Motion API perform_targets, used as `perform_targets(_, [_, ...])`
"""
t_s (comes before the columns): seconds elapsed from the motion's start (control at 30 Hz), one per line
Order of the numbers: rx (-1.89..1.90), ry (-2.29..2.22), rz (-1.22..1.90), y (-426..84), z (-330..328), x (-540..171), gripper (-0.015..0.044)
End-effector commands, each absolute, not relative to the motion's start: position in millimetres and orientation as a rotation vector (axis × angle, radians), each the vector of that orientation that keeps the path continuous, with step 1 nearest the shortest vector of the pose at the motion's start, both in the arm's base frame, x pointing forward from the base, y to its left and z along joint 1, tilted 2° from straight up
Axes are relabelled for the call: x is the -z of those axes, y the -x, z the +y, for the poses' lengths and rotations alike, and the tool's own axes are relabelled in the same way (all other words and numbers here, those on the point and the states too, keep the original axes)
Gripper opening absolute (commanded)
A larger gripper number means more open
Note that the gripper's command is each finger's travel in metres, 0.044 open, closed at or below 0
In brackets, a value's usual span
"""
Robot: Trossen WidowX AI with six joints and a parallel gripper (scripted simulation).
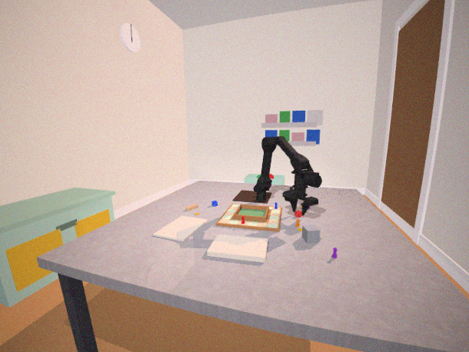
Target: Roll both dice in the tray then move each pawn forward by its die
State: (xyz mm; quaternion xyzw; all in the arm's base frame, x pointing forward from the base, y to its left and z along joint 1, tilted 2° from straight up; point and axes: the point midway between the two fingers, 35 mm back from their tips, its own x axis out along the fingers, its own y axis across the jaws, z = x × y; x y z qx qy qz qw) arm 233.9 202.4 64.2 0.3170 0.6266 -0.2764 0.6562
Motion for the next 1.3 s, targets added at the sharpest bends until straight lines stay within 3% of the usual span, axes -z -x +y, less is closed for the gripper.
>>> perform_targets(0.0, [0.633, -0.721, 1.423, -232.6, 202.0, -58.3, 0.0275])
perform_targets(0.2, [0.633, -0.721, 1.423, -232.6, 202.0, -58.3, 0.0118])
perform_targets(0.43, [0.633, -0.721, 1.423, -232.6, 202.0, -58.3, 0.0071])
perform_targets(0.53, [0.633, -0.721, 1.423, -232.9, 202.2, -62.0, 0.0])
perform_targets(1.27, [0.633, -0.721, 1.423, -221.0, 190.4, -180.1, 0.0])
